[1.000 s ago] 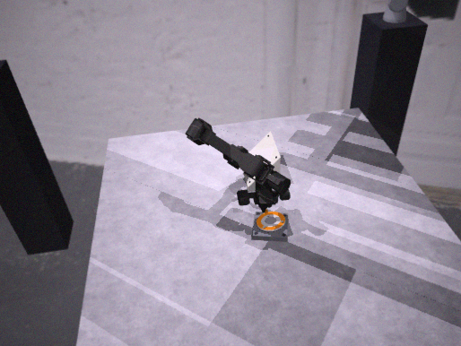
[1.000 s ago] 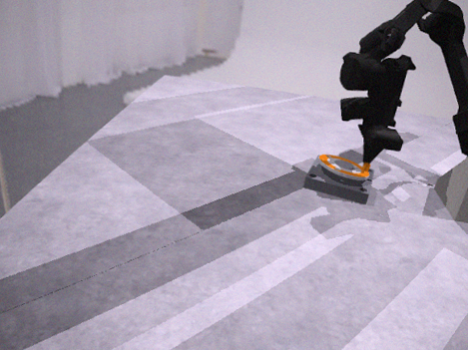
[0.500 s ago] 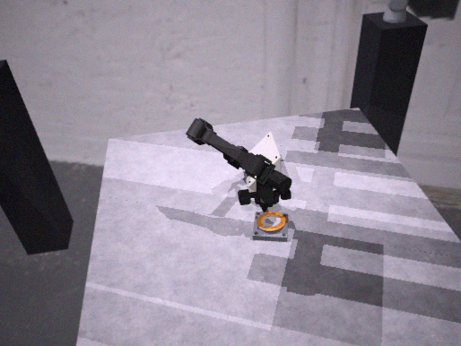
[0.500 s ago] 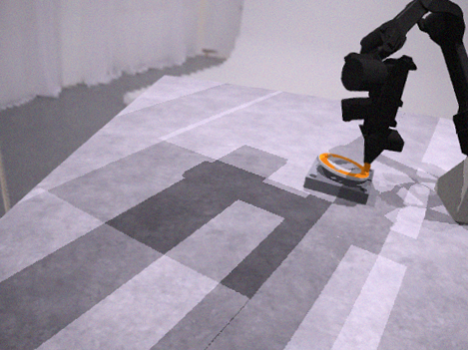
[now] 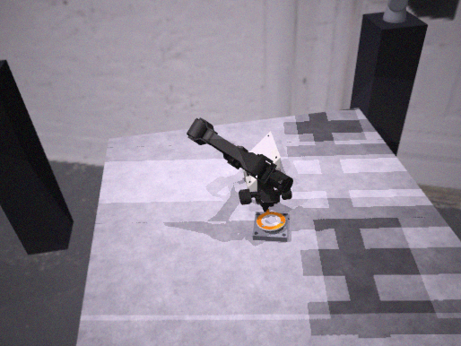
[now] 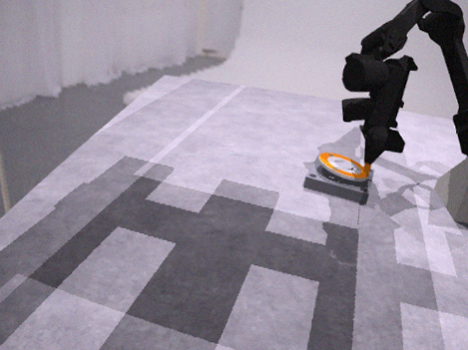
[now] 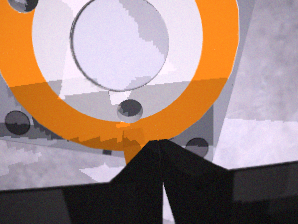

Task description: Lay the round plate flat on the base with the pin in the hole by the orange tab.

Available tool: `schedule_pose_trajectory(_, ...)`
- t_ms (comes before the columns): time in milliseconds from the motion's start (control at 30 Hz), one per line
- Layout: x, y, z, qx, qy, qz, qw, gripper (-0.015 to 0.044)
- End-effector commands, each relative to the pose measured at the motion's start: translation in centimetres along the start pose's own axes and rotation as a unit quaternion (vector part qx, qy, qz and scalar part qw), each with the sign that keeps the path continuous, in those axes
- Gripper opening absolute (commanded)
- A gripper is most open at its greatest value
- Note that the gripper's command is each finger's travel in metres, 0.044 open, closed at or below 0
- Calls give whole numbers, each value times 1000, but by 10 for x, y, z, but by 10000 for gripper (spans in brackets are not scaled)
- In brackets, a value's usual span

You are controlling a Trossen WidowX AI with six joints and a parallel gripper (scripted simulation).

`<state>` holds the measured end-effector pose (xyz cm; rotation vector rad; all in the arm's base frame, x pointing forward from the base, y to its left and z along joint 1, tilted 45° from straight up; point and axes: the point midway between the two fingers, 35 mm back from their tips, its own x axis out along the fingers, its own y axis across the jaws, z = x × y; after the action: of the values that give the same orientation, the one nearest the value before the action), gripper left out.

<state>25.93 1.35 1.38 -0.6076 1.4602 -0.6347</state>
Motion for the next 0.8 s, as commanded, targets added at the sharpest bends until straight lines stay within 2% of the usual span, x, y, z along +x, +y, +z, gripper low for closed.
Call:
schedule_pose_trajectory(0,1,6,-3,-3,8,10,1000,0)
schedule_pose_trajectory(767,0,10,-4,-3,8,10,1000,0)
